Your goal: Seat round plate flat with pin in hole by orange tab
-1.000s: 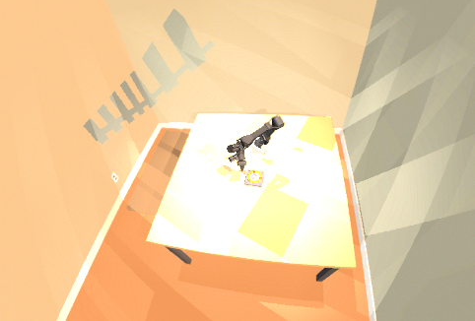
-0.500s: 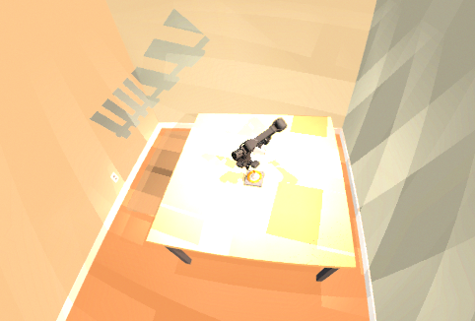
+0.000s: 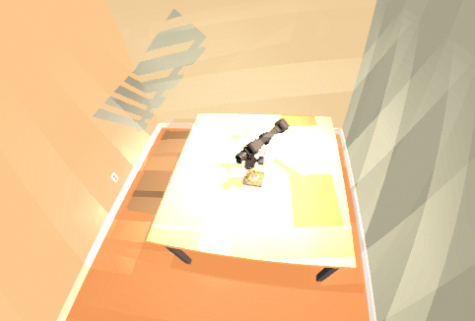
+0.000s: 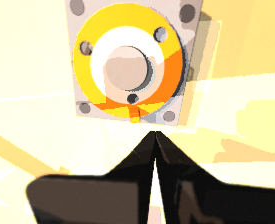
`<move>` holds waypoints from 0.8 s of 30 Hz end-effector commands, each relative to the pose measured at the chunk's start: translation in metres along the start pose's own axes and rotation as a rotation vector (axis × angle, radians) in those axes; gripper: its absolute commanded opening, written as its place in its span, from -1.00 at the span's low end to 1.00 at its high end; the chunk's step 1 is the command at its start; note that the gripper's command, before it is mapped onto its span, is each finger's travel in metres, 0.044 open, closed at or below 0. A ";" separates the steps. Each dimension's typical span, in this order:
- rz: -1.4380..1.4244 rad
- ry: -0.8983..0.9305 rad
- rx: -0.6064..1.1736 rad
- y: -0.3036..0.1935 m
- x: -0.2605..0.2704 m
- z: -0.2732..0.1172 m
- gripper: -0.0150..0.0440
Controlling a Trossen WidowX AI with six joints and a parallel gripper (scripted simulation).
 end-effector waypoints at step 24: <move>-0.003 0.003 0.004 -0.007 0.016 0.045 -0.49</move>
Point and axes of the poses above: the point midway between the two fingers, 35 mm back from their tips, its own z axis out along the fingers, its own x axis across the jaws, y = z × x, the point moved 2 cm from there along -z, back along the fingers, and after that the axes turned 1 degree about -z, right-handed, at the moved point
